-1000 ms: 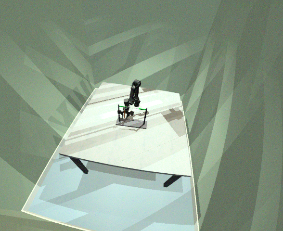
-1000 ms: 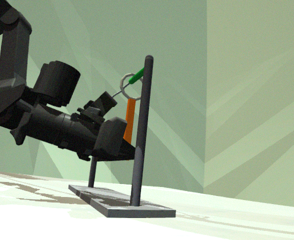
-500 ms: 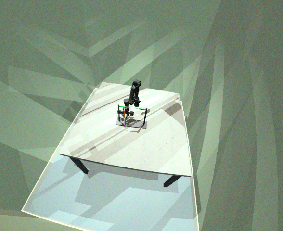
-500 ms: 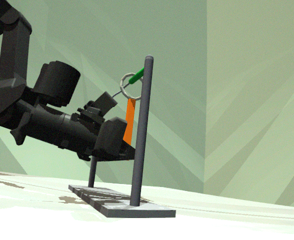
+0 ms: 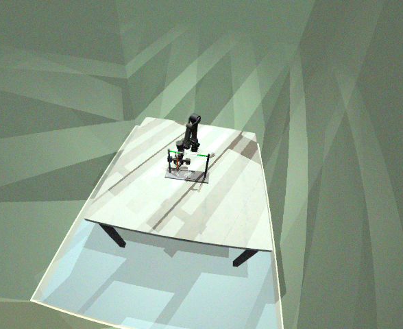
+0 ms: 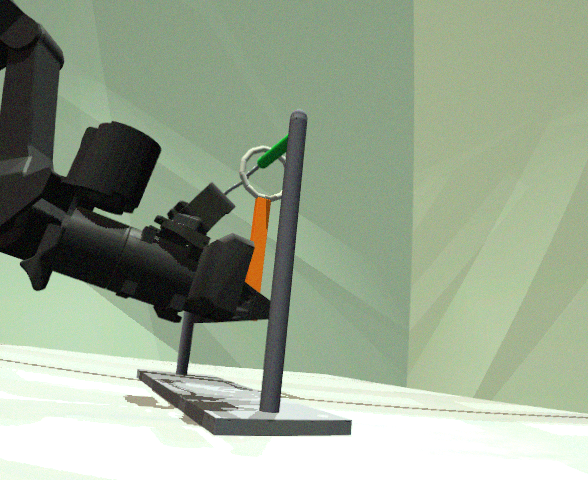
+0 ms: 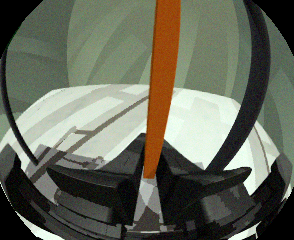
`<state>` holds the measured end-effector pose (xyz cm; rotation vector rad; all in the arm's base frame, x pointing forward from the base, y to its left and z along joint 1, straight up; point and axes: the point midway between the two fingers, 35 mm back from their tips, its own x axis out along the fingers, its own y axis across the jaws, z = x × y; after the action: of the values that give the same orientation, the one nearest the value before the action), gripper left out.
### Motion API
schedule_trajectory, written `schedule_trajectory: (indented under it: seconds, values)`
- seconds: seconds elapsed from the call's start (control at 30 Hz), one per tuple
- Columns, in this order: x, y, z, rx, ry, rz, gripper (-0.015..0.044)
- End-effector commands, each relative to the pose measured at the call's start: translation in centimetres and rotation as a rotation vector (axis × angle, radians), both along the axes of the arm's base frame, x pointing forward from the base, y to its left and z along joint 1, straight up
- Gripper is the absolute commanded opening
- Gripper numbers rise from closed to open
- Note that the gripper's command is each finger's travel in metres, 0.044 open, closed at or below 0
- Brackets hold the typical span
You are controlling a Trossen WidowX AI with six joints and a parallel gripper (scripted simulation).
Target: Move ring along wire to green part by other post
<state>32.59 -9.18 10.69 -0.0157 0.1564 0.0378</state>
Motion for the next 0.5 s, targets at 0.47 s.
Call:
schedule_trajectory:
  seconds: [0.47]
  values:
    - [0.0, -0.4, 1.8, -0.012, -0.001, -0.003, -0.0150]
